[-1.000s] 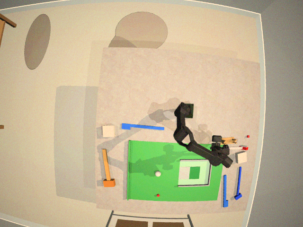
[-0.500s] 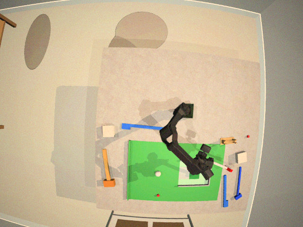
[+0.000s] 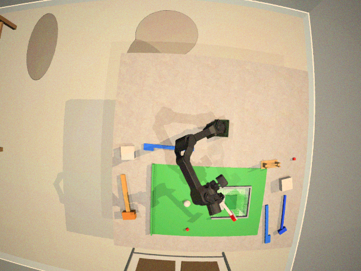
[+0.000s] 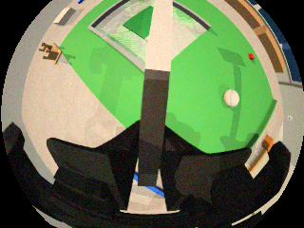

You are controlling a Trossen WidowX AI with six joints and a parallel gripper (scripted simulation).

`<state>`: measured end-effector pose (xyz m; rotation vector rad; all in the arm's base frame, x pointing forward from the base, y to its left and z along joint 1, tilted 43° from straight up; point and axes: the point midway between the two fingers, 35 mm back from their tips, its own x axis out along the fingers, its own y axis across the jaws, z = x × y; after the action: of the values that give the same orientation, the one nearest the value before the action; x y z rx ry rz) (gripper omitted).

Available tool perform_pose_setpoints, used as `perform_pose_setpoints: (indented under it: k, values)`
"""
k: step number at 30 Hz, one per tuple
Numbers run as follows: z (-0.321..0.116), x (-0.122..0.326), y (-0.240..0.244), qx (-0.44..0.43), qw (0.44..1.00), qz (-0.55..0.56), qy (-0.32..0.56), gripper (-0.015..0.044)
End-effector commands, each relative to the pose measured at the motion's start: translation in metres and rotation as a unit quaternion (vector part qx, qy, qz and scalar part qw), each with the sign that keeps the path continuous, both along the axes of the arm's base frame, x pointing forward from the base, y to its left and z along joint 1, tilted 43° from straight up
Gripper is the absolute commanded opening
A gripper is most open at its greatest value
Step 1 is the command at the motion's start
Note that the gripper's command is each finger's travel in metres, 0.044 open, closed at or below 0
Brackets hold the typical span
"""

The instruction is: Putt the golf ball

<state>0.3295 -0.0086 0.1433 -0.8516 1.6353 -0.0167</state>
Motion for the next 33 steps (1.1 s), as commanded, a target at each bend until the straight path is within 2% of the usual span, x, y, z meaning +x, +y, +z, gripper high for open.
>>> perform_pose_setpoints:
  k: [1, 15, 22, 33]
  values:
    - [0.033, -0.009, -0.031, -0.020, 0.997, -0.061, -0.051, 0.0000]
    - [0.117, -0.074, -0.118, -0.099, 0.947, -0.250, -0.175, 0.0000]
    - [0.116, -0.075, -0.120, -0.100, 0.946, -0.254, -0.175, 0.0000]
    - [0.090, -0.078, -0.146, -0.105, 0.939, -0.286, -0.157, 0.0000]
